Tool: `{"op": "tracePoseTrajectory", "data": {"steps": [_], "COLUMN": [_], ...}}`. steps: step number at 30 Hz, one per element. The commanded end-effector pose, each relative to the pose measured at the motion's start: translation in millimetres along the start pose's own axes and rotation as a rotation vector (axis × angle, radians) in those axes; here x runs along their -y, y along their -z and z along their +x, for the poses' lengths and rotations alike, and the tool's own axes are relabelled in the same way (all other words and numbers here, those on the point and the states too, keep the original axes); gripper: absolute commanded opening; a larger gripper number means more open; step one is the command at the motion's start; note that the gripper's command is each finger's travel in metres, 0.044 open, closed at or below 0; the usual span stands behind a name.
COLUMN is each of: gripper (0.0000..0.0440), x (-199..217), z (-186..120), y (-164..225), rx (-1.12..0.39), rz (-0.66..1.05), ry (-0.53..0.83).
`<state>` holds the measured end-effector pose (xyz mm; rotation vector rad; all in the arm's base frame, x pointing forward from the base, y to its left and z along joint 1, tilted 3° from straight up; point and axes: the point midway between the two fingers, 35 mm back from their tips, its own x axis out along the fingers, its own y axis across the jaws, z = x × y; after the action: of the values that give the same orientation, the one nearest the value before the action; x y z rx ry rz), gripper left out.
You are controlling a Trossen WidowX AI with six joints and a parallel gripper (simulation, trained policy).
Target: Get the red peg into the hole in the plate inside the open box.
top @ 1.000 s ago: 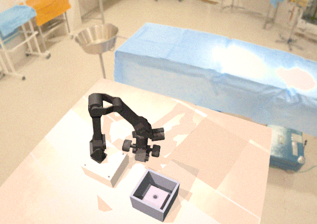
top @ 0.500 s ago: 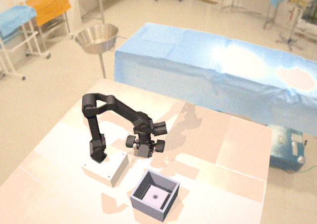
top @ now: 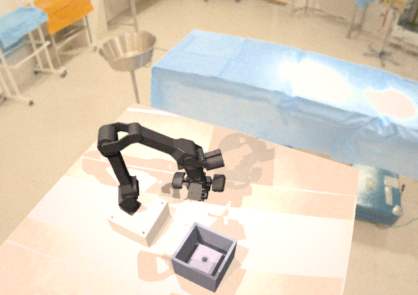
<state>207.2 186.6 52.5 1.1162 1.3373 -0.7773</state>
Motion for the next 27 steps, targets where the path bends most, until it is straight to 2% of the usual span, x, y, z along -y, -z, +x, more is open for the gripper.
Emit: {"op": "tracePoseTrajectory", "data": {"steps": [1, 16, 27], "gripper": [0.0000, 0.0000, 0.0000], "x": [-14, -47, -56], "z": [-19, -76, -95], "y": [-2, -38, -80], "rx": [0.002, 0.067, 0.142], "rz": [-0.010, -0.022, 0.010], "ry": [-0.054, -0.162, -0.177]}}
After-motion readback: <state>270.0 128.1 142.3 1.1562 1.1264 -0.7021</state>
